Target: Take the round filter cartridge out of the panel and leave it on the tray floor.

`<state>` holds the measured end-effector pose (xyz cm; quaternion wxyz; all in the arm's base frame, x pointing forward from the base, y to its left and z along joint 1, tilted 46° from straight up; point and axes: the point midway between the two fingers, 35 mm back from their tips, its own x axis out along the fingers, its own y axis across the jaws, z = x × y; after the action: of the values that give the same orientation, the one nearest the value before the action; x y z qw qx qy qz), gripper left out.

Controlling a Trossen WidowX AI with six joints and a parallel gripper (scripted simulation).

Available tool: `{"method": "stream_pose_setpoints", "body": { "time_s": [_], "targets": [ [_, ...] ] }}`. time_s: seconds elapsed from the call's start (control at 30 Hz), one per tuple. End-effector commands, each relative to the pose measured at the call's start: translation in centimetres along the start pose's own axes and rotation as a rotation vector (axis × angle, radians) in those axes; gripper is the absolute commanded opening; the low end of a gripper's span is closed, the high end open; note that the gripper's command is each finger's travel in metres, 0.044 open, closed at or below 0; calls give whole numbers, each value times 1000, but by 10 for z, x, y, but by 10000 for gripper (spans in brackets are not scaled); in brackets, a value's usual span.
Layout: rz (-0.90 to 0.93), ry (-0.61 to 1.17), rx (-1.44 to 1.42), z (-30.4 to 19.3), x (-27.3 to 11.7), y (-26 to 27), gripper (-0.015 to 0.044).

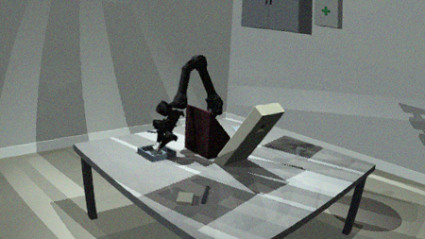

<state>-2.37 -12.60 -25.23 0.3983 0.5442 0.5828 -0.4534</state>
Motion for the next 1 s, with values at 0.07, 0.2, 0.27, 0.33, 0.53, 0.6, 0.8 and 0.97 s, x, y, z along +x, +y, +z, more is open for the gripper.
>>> {"method": "stream_pose_setpoints", "body": {
  "time_s": [0.07, 0.2, 0.27, 0.33, 0.53, 0.6, 0.8, 0.97],
  "targets": [
    [0, -5, 1, 2, -1, 0, 157],
    [0, -5, 1, 2, -1, 0, 263],
    [0, -5, 1, 2, -1, 0, 315],
    [0, -5, 1, 2, -1, 0, 368],
    [0, -5, 1, 3, -3, 0, 440],
    [0, -5, 1, 12, -15, 0, 440],
    [1, -6, 0, 37, -62, 0, 440],
    [-5, -13, -4, 33, -50, -1, 440]
  ]
}}
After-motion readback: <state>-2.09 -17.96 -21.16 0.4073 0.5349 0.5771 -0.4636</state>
